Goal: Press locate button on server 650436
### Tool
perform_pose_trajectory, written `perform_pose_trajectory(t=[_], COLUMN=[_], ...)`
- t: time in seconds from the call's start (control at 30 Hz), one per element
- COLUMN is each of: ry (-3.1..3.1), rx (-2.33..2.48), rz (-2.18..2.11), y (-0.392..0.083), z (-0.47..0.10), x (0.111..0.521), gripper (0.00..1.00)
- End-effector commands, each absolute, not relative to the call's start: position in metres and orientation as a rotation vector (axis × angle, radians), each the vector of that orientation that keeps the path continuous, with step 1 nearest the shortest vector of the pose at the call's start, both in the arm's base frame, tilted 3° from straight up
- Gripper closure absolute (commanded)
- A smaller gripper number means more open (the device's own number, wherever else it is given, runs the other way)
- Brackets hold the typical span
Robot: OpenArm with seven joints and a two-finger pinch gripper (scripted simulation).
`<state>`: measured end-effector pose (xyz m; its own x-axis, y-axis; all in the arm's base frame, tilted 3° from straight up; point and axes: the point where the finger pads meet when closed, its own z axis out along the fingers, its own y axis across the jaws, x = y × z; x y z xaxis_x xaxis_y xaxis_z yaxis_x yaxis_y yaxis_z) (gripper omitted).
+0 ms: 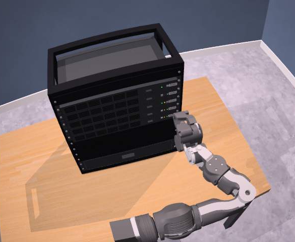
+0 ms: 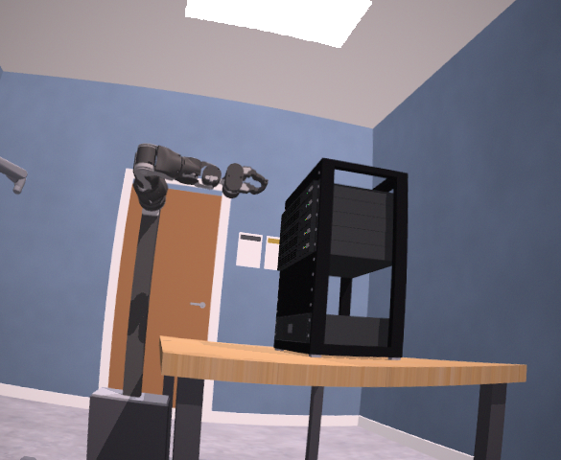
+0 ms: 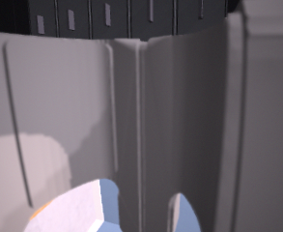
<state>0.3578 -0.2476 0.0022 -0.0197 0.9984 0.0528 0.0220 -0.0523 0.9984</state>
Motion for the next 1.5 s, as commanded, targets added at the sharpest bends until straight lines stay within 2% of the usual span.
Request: perform_pose_trajectory(t=[0.0,0.77,1.47], ry=[1.211,1.211,1.211], rx=[1.253,1.253,1.253], rz=[1.252,1.252,1.252], y=[-0.248,-0.248,-0.247], z=[0.004,0.004,0.003], x=[0.358,0.361,0.393], gripper=[1.00,1.00,1.00])
